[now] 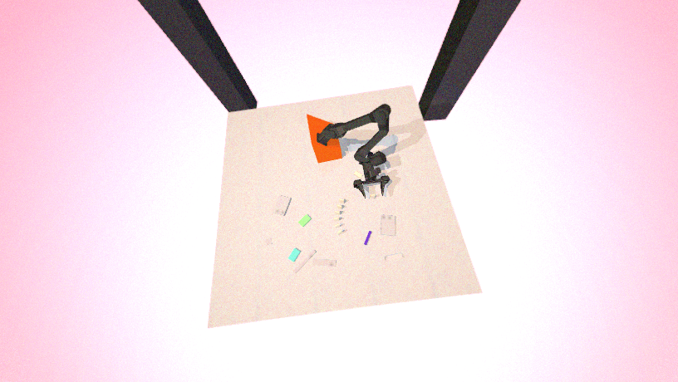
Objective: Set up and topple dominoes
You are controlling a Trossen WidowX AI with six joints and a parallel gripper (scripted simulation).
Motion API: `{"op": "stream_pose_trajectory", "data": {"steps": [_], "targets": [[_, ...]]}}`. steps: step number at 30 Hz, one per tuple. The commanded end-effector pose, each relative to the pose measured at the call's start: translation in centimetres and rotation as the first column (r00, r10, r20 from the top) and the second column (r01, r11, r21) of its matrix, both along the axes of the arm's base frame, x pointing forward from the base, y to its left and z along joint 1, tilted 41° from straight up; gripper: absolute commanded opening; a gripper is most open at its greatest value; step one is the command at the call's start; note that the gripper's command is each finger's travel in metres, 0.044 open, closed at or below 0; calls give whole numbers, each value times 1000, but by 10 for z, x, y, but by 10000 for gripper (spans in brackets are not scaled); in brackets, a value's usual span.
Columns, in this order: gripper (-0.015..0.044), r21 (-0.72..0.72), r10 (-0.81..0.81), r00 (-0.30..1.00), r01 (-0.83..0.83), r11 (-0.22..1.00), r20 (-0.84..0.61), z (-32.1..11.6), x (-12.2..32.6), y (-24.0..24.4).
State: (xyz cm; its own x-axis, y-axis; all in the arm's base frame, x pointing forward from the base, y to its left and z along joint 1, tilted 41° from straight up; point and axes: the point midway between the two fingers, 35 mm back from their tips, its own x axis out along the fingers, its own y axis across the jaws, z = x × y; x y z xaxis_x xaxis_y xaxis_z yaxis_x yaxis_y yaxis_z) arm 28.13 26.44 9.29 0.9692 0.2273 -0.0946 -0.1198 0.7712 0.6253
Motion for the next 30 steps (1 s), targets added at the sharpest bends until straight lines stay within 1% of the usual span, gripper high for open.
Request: {"op": "stream_pose_trajectory", "data": {"steps": [1,4,6,8,10,13,14,19,23,24,30], "targets": [[440,-141,114,990,-125,982,-86,8,46,17],[440,-203,174,970,-208,957,-170,6,66,20],[440,-232,223,938,-286,930,-264,1,78,19],[440,-245,274,885,-380,892,-376,-7,85,17],[440,-227,326,819,-470,853,-472,-9,87,14],[440,-192,374,764,-535,823,-526,-5,90,12],[440,-170,412,740,-569,804,-531,2,93,14],[440,-107,451,632,-646,756,-630,0,83,7],[440,-36,481,536,-693,720,-694,1,72,0],[440,-3,514,509,-713,701,-690,10,73,0],[440,129,549,356,-742,658,-756,18,53,-11]]}}
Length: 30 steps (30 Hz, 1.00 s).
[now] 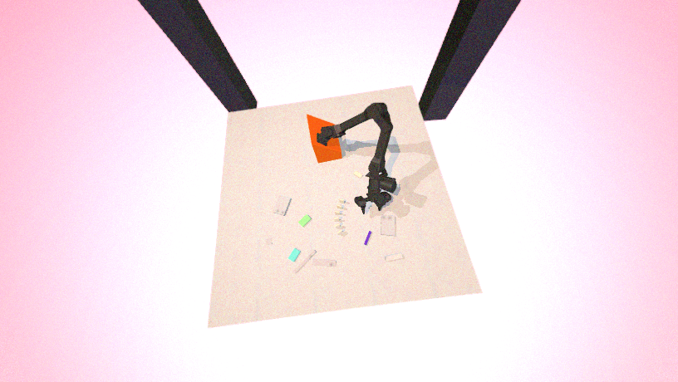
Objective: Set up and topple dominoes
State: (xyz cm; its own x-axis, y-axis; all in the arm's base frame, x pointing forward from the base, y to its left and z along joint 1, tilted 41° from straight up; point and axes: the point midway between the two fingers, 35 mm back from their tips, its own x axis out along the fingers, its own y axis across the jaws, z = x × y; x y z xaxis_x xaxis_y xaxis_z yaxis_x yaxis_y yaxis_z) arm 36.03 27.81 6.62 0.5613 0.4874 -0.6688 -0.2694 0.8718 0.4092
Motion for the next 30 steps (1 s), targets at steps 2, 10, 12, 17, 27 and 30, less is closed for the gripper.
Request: {"op": "stream_pose_trajectory", "data": {"steps": [2,10,12,17,27,30], "targets": [[440,152,266,861,-221,963,-434,49,-33,-28],[440,207,296,761,-214,955,-577,61,-59,-41],[440,215,298,742,-209,954,-601,64,-63,-43],[440,215,298,742,-209,954,-601,64,-63,-43],[440,215,298,742,-209,954,-601,64,-64,-43],[440,215,298,742,-209,954,-601,62,-64,-42]]}}
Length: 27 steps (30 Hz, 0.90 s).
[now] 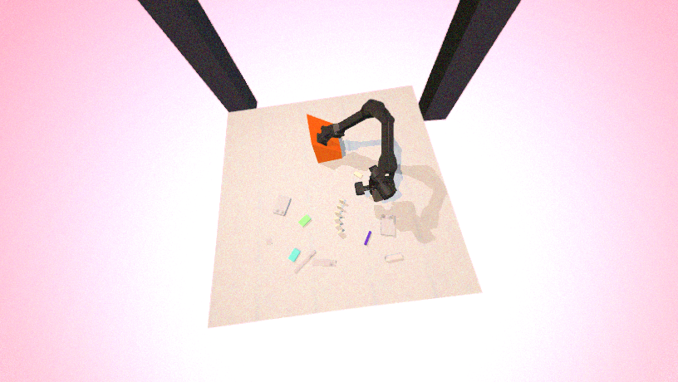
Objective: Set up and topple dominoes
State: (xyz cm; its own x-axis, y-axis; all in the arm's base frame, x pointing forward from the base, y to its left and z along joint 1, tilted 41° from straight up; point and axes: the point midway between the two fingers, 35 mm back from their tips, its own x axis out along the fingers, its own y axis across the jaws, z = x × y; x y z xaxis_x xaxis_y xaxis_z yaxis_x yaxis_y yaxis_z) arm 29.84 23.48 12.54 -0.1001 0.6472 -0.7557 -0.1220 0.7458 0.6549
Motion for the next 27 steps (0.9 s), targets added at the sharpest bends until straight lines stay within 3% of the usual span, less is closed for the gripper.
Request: {"op": "stream_pose_trajectory", "data": {"steps": [1,7,26,27], "targets": [[440,11,8,1000,-7,1000,-9,-1,-2,5],[440,14,8,1000,-7,1000,-10,-42,-9,42],[440,15,7,1000,-7,1000,-10,-55,-11,53],[414,15,7,1000,-7,1000,-10,-55,-11,53]]}}
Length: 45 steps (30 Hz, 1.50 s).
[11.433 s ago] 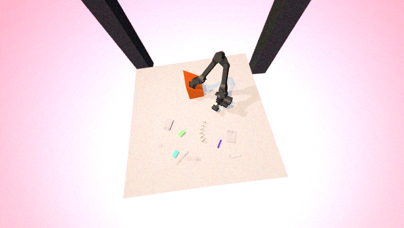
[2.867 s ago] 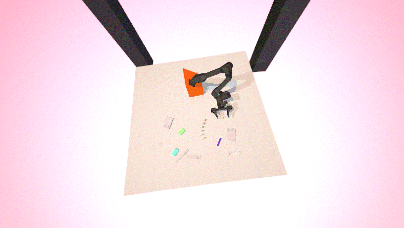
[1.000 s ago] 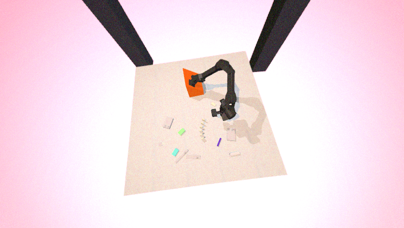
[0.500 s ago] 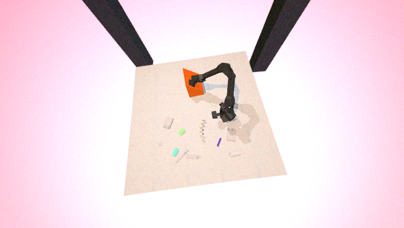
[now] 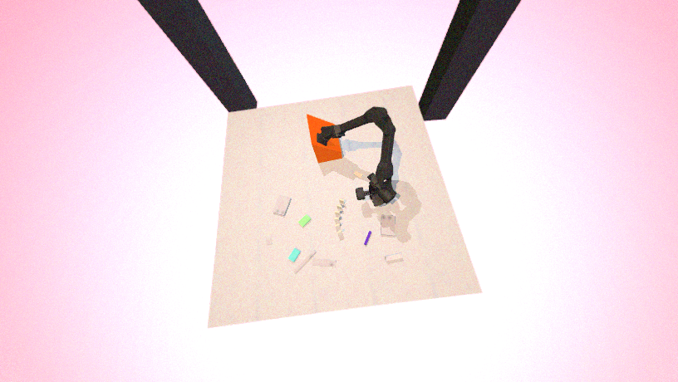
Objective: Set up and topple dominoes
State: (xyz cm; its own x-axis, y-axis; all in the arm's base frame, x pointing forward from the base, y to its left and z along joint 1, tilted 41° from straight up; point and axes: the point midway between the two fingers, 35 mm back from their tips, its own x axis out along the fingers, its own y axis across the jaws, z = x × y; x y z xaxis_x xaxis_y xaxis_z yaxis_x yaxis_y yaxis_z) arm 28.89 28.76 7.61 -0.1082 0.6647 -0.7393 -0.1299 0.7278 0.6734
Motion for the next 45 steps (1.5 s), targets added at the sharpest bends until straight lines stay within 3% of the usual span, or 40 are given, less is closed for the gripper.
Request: {"op": "stream_pose_trajectory", "data": {"steps": [1,12,22,33,41,45], "targets": [[387,-10,-4,1000,4,1000,-10,-6,-2,0],[107,-10,-4,1000,4,1000,-10,-6,-2,0],[107,-10,-4,1000,4,1000,-9,-4,-1,-2],[107,-11,0,1000,0,1000,-6,95,15,-88],[107,-13,-7,1000,7,1000,-12,94,15,-91],[107,-60,-148,981,141,988,-124,53,19,-139]]}}
